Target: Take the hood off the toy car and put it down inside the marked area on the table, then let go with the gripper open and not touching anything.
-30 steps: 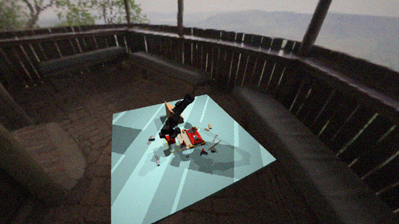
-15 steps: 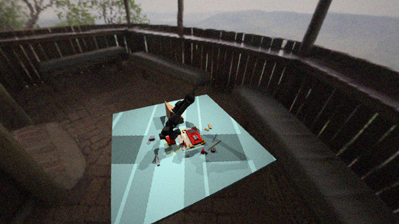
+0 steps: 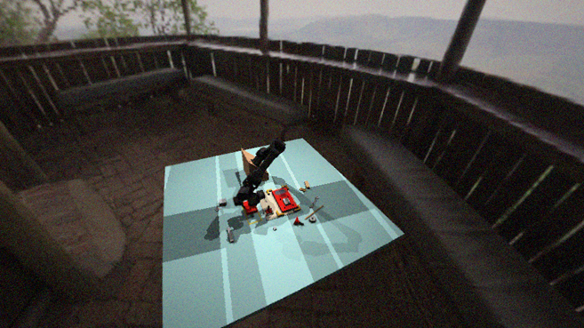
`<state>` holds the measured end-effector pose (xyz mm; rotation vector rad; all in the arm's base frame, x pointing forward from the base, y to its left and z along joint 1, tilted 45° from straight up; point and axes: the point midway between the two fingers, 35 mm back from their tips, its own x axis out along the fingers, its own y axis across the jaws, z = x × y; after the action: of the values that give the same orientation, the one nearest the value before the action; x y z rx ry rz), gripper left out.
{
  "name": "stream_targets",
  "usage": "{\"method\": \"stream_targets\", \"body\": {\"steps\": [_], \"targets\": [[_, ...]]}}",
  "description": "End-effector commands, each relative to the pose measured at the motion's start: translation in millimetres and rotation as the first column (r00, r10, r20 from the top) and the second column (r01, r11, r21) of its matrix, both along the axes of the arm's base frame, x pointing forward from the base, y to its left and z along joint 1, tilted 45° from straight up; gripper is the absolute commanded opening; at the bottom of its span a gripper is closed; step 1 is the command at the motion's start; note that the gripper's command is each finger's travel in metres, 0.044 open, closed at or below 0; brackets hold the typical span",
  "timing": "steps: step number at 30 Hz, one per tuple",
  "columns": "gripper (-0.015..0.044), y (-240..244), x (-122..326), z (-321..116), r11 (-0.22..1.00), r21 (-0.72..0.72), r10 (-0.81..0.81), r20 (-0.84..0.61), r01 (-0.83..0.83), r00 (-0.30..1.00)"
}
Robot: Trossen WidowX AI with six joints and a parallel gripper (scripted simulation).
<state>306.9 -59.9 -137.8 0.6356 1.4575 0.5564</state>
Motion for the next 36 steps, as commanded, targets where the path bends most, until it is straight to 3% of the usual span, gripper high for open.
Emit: {"method": "stream_targets", "body": {"steps": [1, 36], "targets": [[0.0, 4, -1, -3, 1.0, 0.006, -0.001, -0.005, 0.002, 1.0], [0.0, 18, -1, -16, 1.0, 0.008, -0.001, -0.005, 0.001, 1.0]]}}
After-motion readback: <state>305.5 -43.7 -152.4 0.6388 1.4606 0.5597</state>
